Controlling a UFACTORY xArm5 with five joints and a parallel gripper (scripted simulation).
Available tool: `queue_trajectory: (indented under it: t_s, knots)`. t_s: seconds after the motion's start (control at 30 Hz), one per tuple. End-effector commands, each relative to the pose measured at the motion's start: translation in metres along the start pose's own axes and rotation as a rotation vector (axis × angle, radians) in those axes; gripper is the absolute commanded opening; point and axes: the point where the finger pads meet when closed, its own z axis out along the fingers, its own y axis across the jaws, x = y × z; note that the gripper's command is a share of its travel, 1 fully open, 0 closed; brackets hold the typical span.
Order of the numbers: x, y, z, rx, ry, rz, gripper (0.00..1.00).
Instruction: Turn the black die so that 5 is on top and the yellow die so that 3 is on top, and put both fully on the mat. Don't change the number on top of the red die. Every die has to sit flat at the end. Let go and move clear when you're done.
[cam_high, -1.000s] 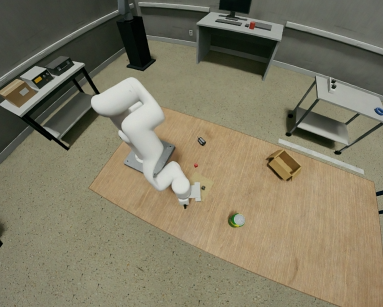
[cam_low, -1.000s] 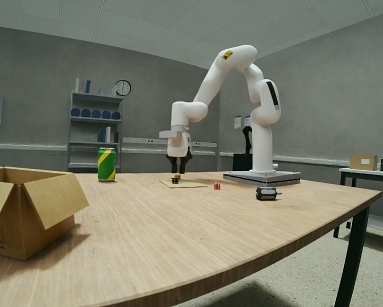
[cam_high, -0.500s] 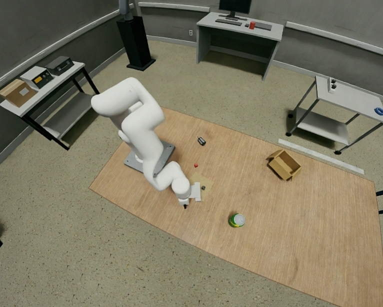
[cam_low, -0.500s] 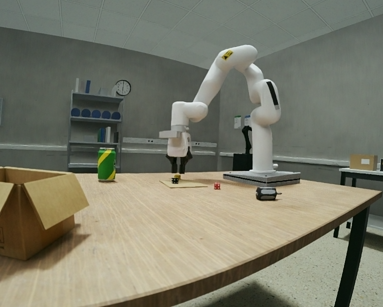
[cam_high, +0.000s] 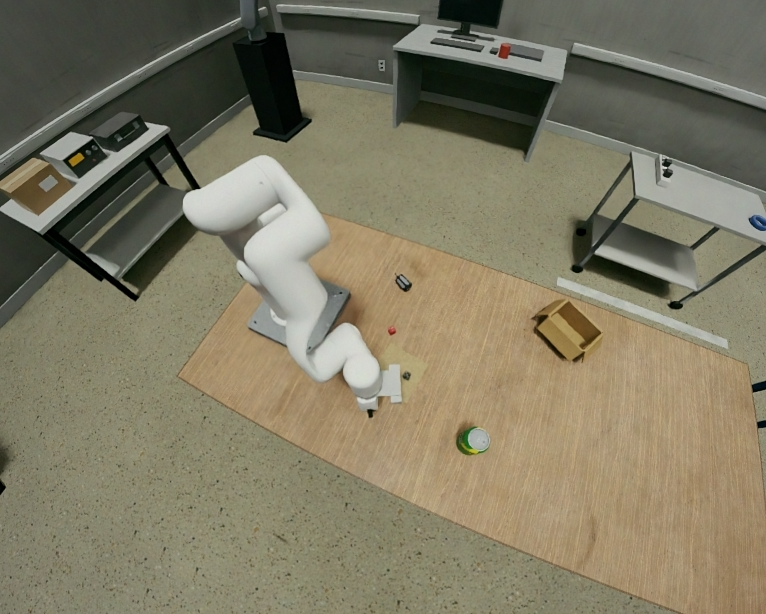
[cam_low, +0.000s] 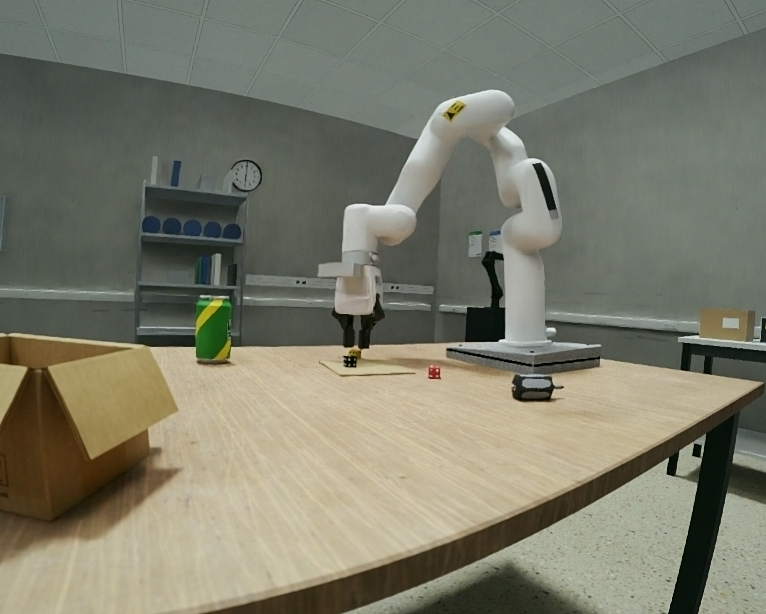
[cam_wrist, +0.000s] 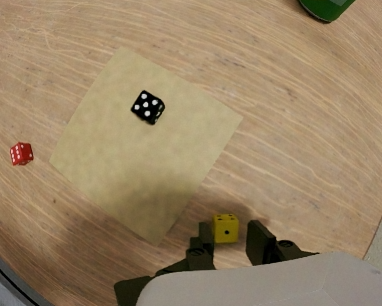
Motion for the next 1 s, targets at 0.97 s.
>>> queue_trajectory:
  t_s: [0.97]
  knots:
    - [0.0,0.002,0.02,-0.003,0.002,0.0,0.36]
